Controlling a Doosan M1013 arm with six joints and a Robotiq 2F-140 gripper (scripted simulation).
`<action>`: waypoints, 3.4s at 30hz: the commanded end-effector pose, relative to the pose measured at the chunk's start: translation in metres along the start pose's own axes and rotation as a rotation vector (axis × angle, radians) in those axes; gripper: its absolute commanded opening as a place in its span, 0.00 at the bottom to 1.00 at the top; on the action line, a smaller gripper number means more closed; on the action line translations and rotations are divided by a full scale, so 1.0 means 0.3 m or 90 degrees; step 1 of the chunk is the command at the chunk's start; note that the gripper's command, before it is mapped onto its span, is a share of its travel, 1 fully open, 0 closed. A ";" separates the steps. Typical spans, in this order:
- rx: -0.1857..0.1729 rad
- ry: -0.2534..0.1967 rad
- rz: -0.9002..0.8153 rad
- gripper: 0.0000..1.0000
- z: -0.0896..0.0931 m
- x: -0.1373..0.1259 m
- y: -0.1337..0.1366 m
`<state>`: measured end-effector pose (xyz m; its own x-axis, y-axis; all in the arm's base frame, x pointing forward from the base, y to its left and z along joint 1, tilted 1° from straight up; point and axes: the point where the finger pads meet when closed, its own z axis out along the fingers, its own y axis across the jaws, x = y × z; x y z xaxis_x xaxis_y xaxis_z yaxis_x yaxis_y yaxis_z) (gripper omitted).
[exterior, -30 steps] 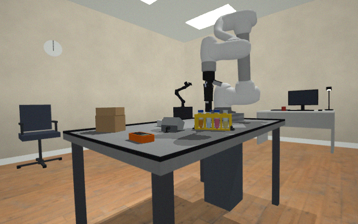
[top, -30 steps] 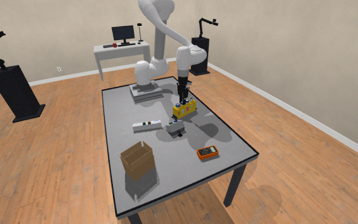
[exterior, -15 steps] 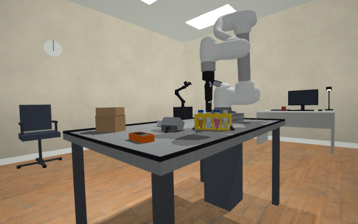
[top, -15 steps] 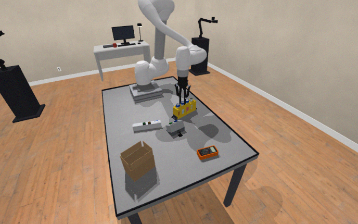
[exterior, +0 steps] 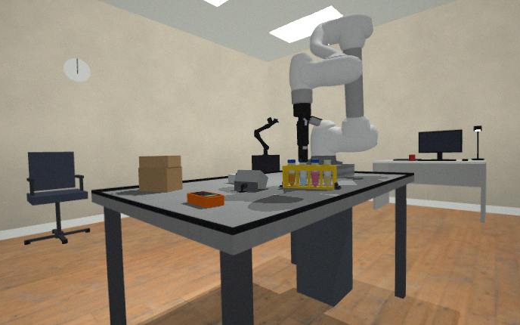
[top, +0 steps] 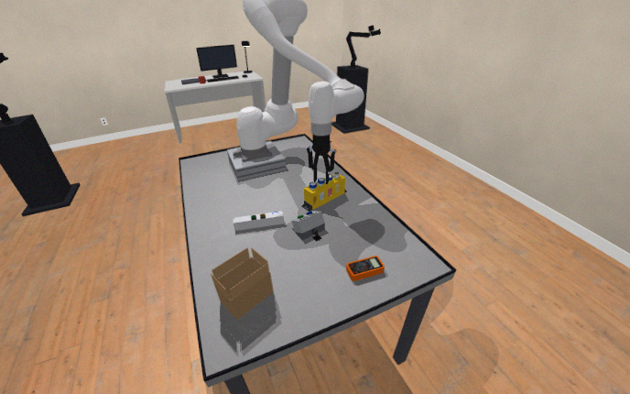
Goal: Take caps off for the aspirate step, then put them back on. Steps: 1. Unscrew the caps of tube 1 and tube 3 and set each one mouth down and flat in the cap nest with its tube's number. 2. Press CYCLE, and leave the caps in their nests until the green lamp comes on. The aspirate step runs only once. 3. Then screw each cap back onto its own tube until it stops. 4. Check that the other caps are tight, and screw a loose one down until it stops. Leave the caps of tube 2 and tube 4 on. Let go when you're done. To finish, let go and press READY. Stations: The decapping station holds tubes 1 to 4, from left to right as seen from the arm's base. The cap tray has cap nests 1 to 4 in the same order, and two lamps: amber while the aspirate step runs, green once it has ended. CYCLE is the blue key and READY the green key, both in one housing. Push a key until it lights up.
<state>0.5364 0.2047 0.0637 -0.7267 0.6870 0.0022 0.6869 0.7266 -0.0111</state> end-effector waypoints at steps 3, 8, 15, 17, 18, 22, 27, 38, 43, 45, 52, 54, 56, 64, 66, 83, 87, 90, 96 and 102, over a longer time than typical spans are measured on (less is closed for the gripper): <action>-0.001 0.000 0.221 0.41 -0.002 -0.001 0.001; -0.001 0.000 0.372 0.41 -0.002 -0.001 0.001; -0.001 0.002 0.590 0.41 -0.002 -0.001 0.001; -0.001 0.001 0.654 0.41 -0.002 -0.001 0.001; -0.001 0.000 0.659 0.41 -0.002 -0.001 0.001; -0.001 0.000 0.659 0.41 -0.002 -0.001 0.001; -0.001 0.000 0.659 0.30 -0.002 -0.001 0.001; -0.001 0.000 0.659 0.30 -0.002 -0.001 0.001; -0.001 0.000 0.596 0.30 -0.002 -0.001 0.001; -0.001 0.000 0.532 0.30 -0.002 0.000 0.001; -0.001 0.000 0.309 0.30 -0.003 -0.001 0.001; -0.001 0.000 0.246 0.30 -0.003 -0.001 0.001; -0.001 0.000 0.214 0.30 -0.003 -0.001 0.001; -0.001 0.000 -0.007 0.30 -0.004 -0.001 0.001; -0.001 0.000 -0.007 0.30 -0.004 0.000 0.001; -0.001 0.000 -0.007 0.41 -0.004 0.000 0.001; -0.001 0.000 0.195 0.41 -0.003 -0.001 0.001; -0.001 0.000 0.253 0.41 -0.003 -0.001 0.001; -0.001 0.001 0.461 0.41 -0.003 -0.001 0.001; -0.001 0.001 0.655 0.41 -0.003 -0.001 0.001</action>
<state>0.5365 0.2046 0.0639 -0.0115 0.9995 0.0281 0.9998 0.0119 -0.0145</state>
